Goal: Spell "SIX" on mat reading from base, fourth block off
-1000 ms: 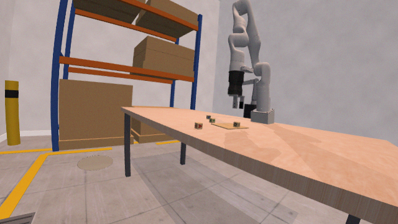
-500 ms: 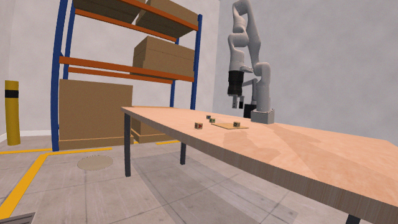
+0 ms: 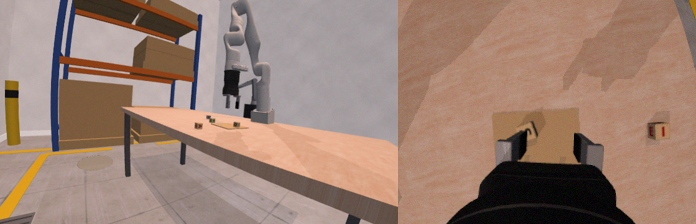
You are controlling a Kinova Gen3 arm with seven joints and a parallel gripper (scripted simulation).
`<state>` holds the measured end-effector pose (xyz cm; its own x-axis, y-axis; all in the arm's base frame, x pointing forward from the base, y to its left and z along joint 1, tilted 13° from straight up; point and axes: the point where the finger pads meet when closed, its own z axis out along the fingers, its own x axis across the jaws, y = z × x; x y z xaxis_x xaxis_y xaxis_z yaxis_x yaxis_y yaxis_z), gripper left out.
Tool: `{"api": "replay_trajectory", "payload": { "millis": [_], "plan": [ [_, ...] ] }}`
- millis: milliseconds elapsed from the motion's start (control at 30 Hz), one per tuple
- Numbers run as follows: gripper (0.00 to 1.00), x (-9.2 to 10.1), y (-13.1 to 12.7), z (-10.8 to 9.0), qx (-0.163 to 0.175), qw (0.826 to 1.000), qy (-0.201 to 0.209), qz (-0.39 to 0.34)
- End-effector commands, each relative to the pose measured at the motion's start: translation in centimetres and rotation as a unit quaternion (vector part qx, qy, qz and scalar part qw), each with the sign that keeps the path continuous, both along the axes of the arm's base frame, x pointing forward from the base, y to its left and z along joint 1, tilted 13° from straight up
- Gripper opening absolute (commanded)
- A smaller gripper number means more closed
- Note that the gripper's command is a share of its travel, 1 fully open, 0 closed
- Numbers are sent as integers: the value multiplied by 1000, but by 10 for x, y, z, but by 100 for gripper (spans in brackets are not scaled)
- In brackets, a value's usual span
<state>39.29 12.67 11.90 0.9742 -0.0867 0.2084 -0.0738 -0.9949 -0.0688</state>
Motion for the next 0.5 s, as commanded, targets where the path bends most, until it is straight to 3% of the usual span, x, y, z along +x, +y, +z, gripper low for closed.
{"api": "replay_trajectory", "payload": {
  "millis": [0,67,233,467],
  "plan": [
    [100,13,4,1,9,999,2,-35],
    [100,13,4,1,9,999,2,-35],
    [100,40,3,5,32,989,10,-145],
    [100,81,0,11,67,948,20,-311]
  ]
}}
